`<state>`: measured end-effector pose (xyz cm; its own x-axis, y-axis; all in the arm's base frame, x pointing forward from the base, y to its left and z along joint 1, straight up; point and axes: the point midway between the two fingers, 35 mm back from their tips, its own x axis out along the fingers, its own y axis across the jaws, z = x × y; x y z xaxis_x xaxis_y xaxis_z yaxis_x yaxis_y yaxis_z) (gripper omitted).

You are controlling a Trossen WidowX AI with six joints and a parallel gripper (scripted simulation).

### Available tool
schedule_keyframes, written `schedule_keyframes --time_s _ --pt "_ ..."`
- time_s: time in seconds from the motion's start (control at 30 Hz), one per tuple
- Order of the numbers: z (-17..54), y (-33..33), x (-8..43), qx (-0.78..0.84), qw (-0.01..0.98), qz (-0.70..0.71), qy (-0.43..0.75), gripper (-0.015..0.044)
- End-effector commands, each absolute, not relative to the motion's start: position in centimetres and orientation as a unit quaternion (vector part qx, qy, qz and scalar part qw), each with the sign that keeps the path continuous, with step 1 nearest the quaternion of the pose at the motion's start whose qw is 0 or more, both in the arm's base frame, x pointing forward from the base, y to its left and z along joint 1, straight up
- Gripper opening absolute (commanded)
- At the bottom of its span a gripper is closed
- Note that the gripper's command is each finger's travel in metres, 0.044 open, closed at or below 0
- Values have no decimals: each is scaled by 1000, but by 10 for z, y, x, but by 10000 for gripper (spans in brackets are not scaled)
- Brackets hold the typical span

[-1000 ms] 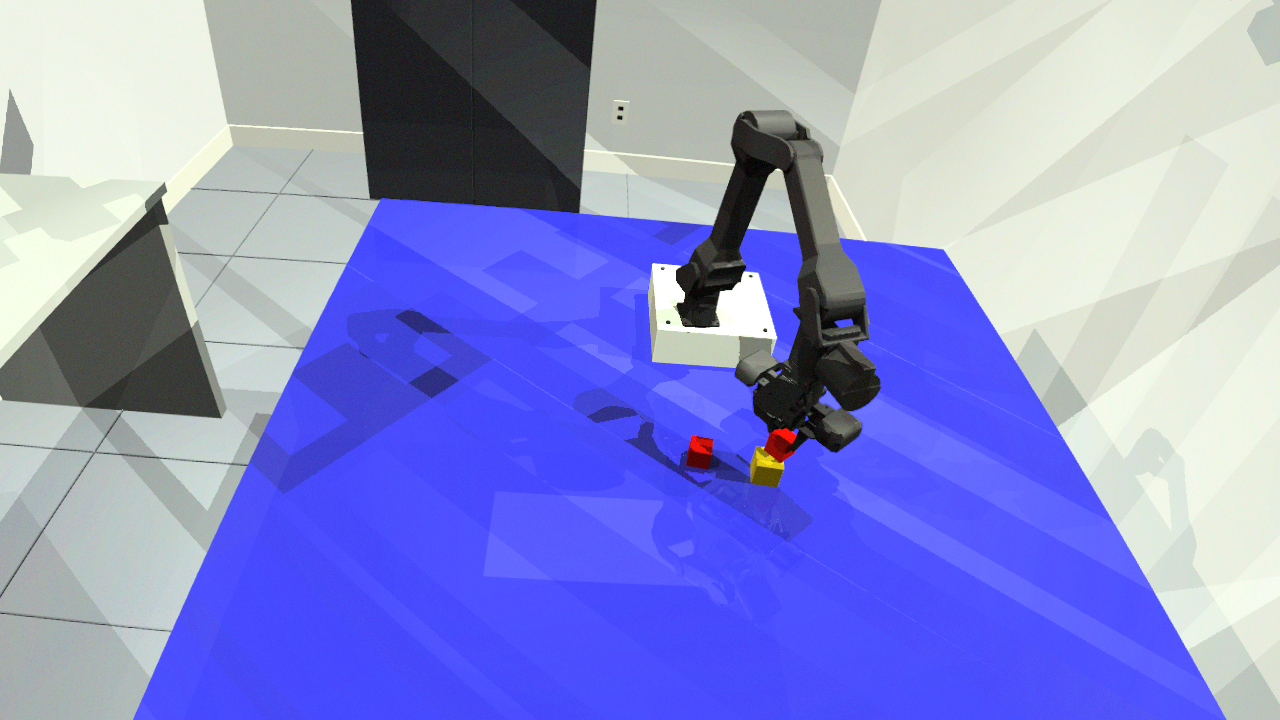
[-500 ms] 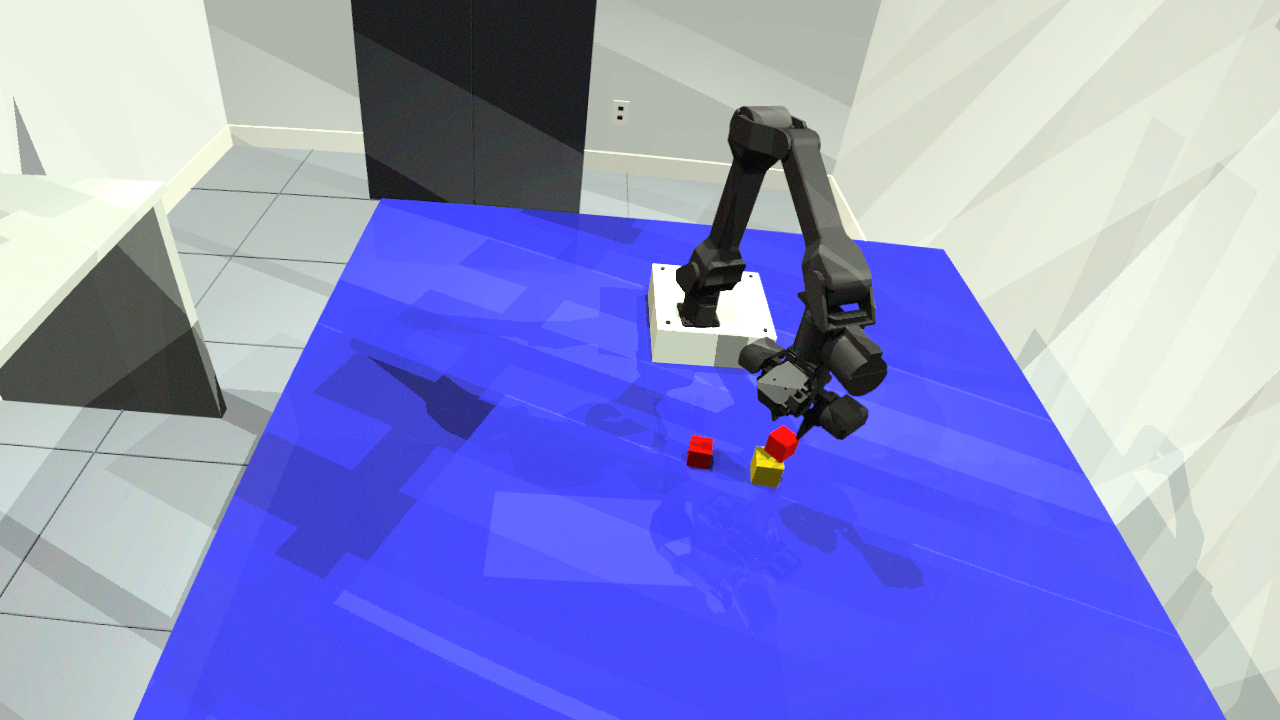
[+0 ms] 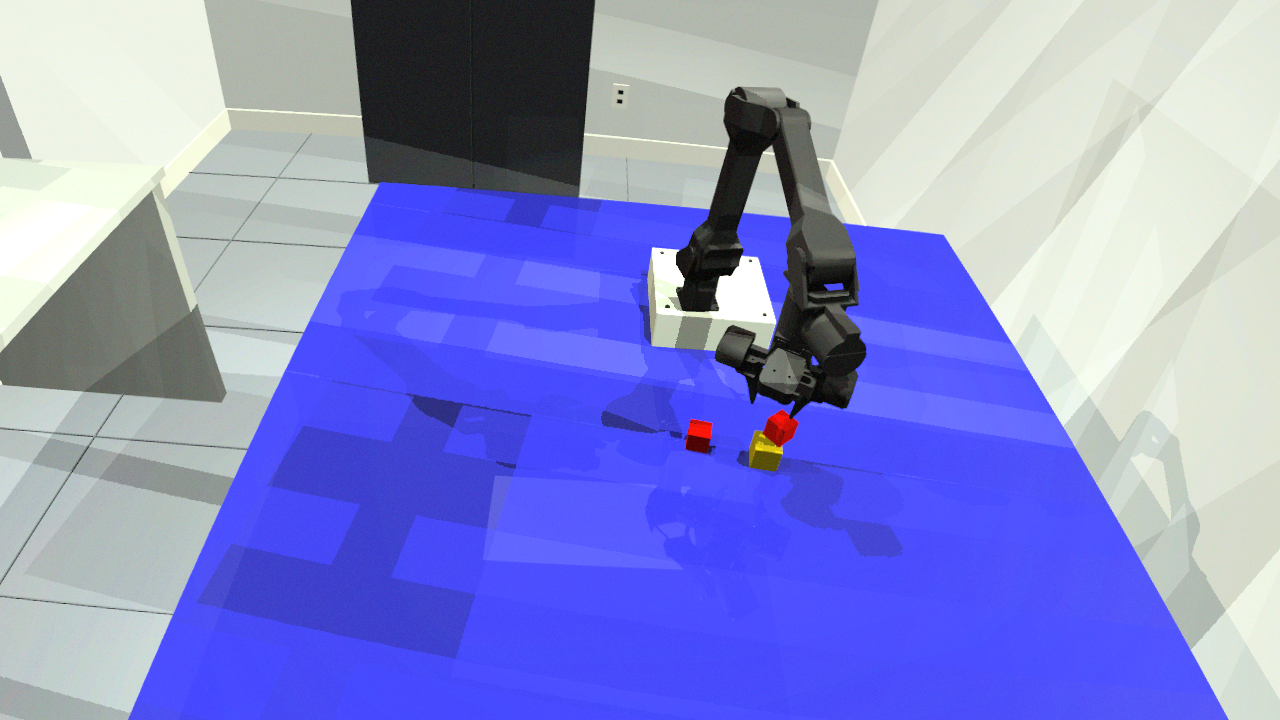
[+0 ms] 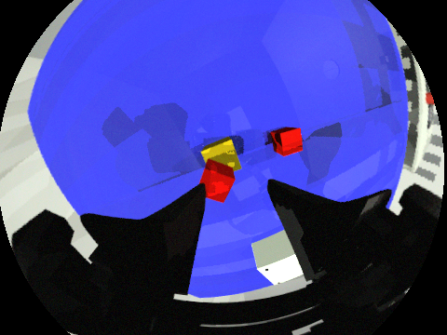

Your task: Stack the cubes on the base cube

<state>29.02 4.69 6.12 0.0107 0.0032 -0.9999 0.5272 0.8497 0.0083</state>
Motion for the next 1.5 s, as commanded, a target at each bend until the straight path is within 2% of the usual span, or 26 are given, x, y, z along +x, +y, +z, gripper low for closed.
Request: schedule_keyframes --time_s 0.0,0.57,1.13,1.47 --pt "66 39 289 143 698 -138 688 265" --pt "79 -1 281 -142 699 141 687 265" --pt "91 -39 266 -405 587 398 577 265" --pt "79 -42 266 -426 572 418 563 265"
